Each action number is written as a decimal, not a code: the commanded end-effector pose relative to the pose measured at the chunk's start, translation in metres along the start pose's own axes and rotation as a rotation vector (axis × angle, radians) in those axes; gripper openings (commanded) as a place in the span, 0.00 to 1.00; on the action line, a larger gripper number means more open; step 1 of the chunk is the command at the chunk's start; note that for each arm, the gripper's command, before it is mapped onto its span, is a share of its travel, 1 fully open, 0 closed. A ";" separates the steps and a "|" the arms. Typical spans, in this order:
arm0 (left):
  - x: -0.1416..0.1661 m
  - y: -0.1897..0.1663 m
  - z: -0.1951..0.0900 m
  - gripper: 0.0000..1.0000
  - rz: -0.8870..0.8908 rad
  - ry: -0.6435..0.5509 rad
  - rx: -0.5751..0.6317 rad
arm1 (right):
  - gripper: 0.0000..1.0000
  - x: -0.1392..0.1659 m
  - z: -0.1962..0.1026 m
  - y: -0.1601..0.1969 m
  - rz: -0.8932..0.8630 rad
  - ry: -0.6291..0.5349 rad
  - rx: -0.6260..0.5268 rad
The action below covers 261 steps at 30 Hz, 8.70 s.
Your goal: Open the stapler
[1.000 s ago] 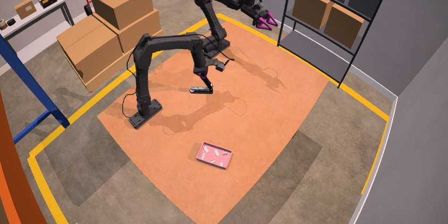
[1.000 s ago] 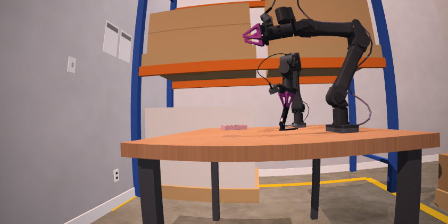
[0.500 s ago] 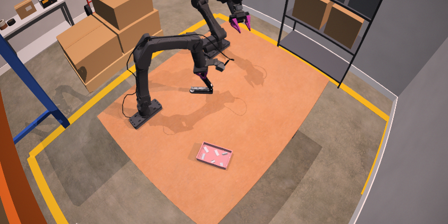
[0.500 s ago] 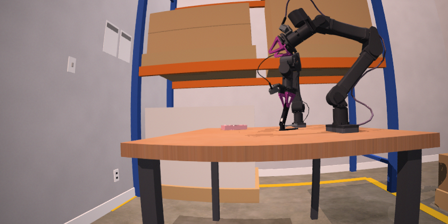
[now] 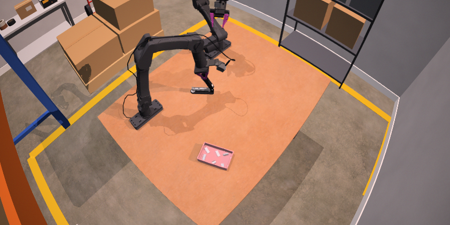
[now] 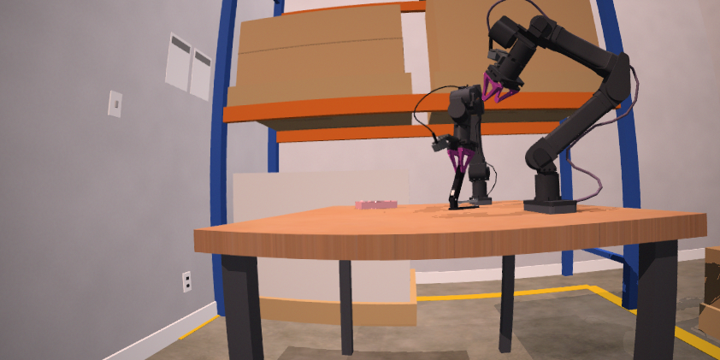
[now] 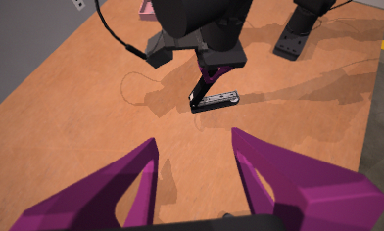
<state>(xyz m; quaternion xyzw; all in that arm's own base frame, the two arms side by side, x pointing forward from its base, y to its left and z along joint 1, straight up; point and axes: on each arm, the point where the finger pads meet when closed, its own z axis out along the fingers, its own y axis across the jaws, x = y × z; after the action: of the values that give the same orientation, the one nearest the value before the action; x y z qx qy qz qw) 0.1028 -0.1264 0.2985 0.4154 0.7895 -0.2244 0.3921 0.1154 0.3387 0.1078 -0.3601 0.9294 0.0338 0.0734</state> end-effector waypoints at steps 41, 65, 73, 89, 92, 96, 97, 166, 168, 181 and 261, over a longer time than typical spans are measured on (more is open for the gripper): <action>0.014 -0.045 -0.025 0.55 0.046 0.002 0.116 | 0.42 -0.006 -0.041 0.000 0.006 -0.006 -0.005; 0.014 -0.045 -0.025 0.55 0.046 0.002 0.116 | 0.46 -0.001 -0.098 0.021 -0.215 -0.109 -0.064; 0.014 -0.045 -0.025 0.55 0.046 0.002 0.116 | 0.46 -0.036 -0.088 0.055 -0.255 -0.419 -0.044; 0.014 -0.045 -0.025 0.55 0.046 0.002 0.116 | 0.46 -0.028 -0.047 0.094 -0.308 -0.809 -0.004; 0.014 -0.045 -0.025 0.55 0.046 0.002 0.116 | 0.46 -0.024 -0.045 0.095 -0.304 -0.854 -0.003; 0.014 -0.045 -0.025 0.55 0.046 0.002 0.116 | 0.46 -0.020 -0.046 0.097 -0.285 -0.927 -0.005; 0.014 -0.045 -0.025 0.55 0.046 0.002 0.116 | 0.46 -0.017 -0.045 0.096 -0.278 -0.953 -0.006; 0.014 -0.045 -0.025 0.55 0.046 0.002 0.116 | 0.46 0.015 -0.013 0.003 0.004 -1.273 -0.007; 0.014 -0.045 -0.025 0.55 0.046 0.002 0.116 | 0.46 0.012 -0.012 0.003 0.004 -1.274 -0.007; 0.014 -0.045 -0.025 0.55 0.046 0.002 0.116 | 0.46 0.001 -0.009 0.003 0.003 -1.275 -0.006; 0.014 -0.045 -0.025 0.55 0.046 0.002 0.116 | 0.46 0.051 -0.027 0.003 0.013 -1.183 -0.013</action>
<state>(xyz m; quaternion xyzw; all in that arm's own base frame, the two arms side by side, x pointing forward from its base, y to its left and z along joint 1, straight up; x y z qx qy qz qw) 0.0571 -0.1266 0.2942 0.4513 0.7741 -0.2534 0.3646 0.0716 0.2961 0.1138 -0.2889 0.7292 0.2259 0.5777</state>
